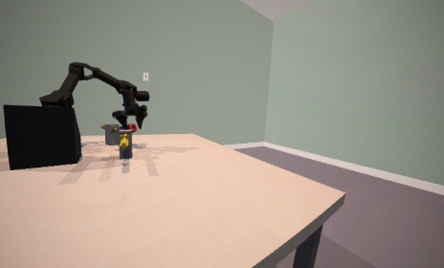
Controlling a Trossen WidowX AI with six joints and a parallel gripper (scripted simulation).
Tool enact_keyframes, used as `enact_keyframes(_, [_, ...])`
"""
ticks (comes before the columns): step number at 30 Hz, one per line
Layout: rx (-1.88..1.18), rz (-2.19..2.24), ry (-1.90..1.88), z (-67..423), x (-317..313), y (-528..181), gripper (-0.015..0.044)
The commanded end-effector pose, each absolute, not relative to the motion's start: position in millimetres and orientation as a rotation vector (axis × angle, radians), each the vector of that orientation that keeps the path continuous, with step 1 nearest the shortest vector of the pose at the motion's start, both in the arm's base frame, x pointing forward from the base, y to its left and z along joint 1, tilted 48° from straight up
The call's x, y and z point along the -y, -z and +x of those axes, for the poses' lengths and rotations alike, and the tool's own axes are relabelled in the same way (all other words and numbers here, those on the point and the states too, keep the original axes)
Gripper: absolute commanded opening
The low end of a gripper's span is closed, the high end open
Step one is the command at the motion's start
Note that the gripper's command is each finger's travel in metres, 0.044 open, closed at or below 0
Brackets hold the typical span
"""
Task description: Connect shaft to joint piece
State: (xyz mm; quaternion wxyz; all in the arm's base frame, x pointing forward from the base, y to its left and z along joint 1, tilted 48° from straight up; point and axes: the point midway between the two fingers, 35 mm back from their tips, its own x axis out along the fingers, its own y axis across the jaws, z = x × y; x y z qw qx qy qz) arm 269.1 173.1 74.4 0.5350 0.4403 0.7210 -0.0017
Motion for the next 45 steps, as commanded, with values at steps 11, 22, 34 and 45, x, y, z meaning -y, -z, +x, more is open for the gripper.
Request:
enact_keyframes(11, [-1.718,1.051,0.014,264,-184,-64,0.0440])
enact_keyframes(22, [-1.718,1.052,0.013,263,-193,-54,0.0414])
enact_keyframes(34, [-1.718,1.052,0.013,263,-193,-54,0.0182])
enact_keyframes(45, [-1.718,1.052,0.013,263,-193,-54,0.0182])
